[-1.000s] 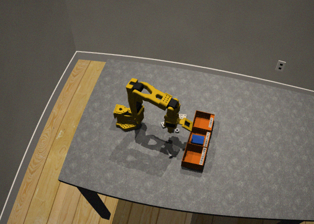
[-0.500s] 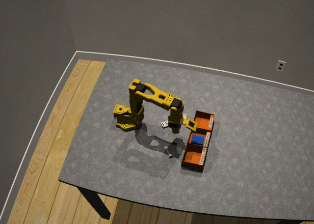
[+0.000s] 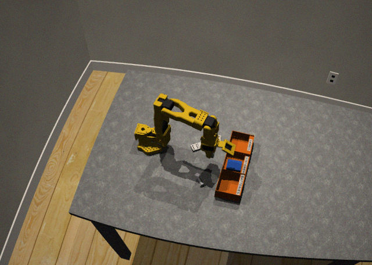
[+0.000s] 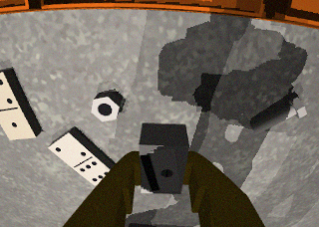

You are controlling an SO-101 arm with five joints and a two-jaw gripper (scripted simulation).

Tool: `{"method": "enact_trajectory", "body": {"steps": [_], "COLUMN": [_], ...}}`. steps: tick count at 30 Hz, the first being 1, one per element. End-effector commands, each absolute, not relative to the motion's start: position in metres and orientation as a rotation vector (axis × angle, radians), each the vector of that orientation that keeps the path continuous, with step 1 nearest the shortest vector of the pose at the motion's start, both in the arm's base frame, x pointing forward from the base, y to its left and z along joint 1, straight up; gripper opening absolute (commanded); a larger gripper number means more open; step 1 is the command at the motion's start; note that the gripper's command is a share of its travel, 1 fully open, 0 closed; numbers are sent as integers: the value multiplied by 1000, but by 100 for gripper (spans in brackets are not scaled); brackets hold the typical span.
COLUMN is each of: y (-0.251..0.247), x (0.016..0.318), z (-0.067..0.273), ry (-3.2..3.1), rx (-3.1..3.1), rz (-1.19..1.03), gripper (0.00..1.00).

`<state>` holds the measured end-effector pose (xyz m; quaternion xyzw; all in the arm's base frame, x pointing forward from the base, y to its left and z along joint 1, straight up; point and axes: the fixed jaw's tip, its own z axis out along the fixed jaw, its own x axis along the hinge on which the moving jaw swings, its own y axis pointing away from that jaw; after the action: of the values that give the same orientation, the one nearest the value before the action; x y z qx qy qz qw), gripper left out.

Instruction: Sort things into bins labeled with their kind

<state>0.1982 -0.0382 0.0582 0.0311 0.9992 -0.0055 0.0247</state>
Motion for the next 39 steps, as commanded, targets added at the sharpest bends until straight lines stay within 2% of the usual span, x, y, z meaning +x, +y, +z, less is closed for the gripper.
{"method": "enact_trajectory", "body": {"steps": [1,19,39], "y": [-37,-38,-39], "x": [204,227,237], "z": [65,71,72], "ry": [3057,3001,2976], "rx": [96,142,161], "rz": [-24,-32,-34], "gripper": [0,0,0]}}
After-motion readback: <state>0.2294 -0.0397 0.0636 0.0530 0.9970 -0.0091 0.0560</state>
